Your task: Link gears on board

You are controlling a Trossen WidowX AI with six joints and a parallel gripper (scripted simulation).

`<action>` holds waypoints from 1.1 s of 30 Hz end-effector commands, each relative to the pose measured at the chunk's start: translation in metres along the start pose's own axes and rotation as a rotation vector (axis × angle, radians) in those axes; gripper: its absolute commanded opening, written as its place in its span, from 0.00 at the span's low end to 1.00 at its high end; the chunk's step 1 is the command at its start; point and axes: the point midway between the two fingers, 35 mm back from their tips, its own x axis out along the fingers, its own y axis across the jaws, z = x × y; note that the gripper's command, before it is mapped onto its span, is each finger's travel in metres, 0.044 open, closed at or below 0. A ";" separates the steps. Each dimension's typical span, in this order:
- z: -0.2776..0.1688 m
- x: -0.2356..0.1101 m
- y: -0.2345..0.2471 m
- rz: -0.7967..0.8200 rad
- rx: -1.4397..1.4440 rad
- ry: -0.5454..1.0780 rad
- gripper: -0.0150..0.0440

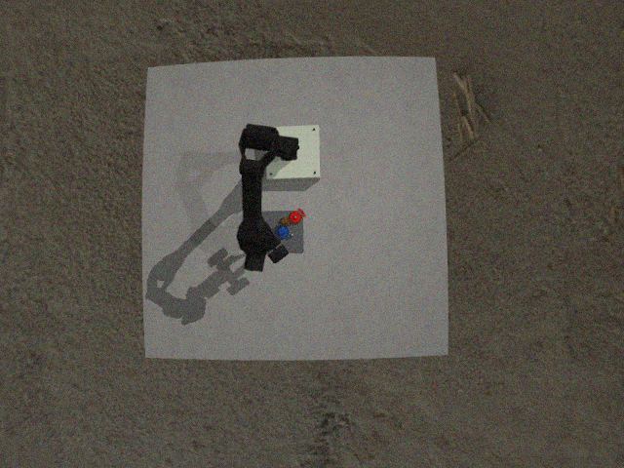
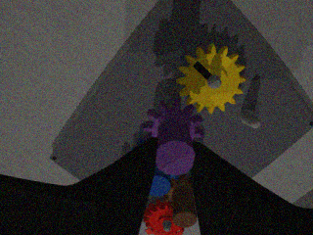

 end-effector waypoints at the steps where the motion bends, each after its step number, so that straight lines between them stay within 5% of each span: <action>1: -0.002 0.006 -0.001 -0.001 0.043 0.008 0.25; 17: -0.002 0.023 -0.001 -0.003 0.433 0.008 0.25; 33: -0.003 0.025 -0.001 -0.002 0.132 0.008 0.25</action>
